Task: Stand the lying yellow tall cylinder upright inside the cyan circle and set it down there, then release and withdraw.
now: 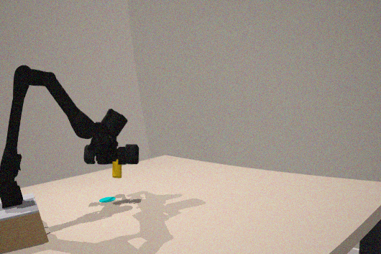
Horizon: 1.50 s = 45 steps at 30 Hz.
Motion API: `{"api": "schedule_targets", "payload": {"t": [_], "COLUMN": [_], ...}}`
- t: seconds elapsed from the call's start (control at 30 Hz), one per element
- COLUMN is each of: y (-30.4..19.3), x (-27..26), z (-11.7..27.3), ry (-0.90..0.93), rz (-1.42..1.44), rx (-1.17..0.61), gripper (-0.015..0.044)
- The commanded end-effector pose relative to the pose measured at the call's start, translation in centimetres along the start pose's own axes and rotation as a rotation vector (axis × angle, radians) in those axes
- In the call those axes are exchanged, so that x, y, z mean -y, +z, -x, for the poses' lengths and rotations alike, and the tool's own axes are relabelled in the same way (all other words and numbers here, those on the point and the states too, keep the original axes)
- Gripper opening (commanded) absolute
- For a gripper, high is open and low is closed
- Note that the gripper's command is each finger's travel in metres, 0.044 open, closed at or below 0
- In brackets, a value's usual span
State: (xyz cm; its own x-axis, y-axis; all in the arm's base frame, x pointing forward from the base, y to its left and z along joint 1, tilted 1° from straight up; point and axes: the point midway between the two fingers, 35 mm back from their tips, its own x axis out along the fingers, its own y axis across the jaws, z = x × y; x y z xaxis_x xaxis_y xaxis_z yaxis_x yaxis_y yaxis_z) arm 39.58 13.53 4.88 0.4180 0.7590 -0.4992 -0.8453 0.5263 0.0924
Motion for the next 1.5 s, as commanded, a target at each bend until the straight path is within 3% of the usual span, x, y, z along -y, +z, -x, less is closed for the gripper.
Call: {"api": "schedule_targets", "payload": {"t": [0.0, 1.47], "y": [-0.1, -0.3], "x": [-0.1, -1.6], "z": [0.2, 3.2], "ry": [0.008, 0.071], "rz": [-0.004, 0.057], "rx": [0.022, 0.253], "gripper": [0.0105, 0.0105]}}
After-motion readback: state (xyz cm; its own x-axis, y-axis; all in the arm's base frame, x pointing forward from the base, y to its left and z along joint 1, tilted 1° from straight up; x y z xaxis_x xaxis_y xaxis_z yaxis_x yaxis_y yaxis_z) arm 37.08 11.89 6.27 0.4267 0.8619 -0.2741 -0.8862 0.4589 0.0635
